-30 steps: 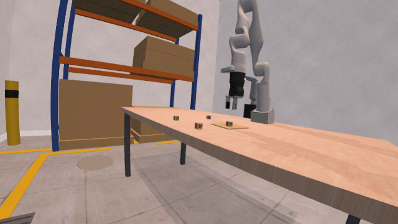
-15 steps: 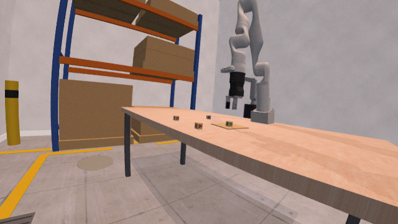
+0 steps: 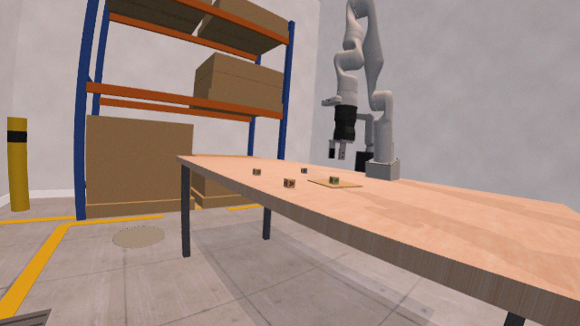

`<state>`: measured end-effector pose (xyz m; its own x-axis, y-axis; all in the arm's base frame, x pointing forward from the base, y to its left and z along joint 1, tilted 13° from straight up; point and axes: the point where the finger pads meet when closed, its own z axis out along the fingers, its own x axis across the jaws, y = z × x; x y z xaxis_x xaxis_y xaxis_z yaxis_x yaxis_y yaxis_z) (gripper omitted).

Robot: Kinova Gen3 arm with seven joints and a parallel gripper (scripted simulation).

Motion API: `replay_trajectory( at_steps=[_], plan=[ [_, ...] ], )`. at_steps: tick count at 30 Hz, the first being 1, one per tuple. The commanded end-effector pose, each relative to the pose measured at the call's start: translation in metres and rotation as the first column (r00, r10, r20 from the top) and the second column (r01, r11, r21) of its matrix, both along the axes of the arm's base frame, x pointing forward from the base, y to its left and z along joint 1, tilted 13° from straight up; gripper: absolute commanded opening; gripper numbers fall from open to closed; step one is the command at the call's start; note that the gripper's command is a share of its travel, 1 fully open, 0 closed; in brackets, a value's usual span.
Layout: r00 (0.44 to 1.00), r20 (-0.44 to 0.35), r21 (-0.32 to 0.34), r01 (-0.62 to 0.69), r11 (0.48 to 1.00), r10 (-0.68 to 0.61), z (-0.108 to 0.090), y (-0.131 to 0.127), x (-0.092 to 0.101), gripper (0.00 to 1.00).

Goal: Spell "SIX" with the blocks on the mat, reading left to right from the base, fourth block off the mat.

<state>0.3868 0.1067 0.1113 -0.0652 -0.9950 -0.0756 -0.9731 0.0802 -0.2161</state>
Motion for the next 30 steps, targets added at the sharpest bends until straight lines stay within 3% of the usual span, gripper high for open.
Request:
replay_trajectory(
  at_steps=[1, 30],
  plan=[
    [1.000, 0.000, 0.000, 0.000, 1.000, 0.000, -0.001, 0.000, 0.000, 1.00],
    [1.000, 0.000, 0.000, 0.000, 1.000, 0.000, -0.033, 0.002, 0.008, 1.00]
  ],
)
